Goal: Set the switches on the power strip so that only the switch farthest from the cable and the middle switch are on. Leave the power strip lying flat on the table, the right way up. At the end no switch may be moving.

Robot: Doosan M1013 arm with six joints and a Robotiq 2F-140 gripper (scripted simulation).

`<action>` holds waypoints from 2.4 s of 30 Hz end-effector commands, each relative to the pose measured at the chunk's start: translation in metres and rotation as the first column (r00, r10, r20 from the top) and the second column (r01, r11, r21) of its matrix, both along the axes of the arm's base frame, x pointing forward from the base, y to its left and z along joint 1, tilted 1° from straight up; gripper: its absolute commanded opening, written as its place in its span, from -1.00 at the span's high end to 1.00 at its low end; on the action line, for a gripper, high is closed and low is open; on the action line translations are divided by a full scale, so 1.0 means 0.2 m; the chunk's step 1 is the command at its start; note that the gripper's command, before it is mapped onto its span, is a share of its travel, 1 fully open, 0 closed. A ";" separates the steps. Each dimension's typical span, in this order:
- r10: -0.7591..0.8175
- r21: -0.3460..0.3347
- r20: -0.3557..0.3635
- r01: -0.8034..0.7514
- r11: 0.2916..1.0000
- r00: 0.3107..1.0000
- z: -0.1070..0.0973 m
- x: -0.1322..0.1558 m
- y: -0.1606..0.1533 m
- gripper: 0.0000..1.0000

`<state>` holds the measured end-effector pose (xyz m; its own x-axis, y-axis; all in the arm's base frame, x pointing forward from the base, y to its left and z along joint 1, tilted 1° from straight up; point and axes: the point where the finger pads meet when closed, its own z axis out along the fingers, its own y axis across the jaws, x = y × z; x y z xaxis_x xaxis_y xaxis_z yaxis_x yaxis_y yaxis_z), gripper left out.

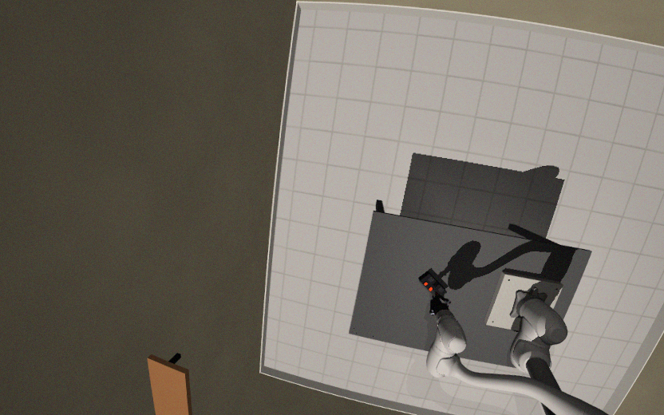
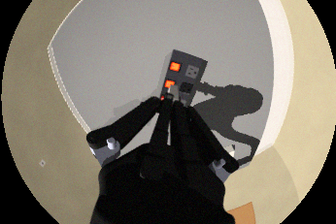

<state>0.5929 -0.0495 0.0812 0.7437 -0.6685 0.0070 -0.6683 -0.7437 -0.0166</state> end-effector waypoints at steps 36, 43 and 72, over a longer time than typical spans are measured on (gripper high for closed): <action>0.000 0.000 0.000 0.000 1.000 1.000 0.42 -0.01 0.00 -1.00; 0.000 0.000 0.000 0.000 1.000 1.000 0.42 -0.01 0.00 -1.00; 0.000 0.000 0.000 0.000 1.000 1.000 0.42 -0.01 0.00 -1.00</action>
<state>0.5915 -0.0502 0.1653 0.7437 -0.6684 0.0070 -0.6683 -0.7437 -0.0166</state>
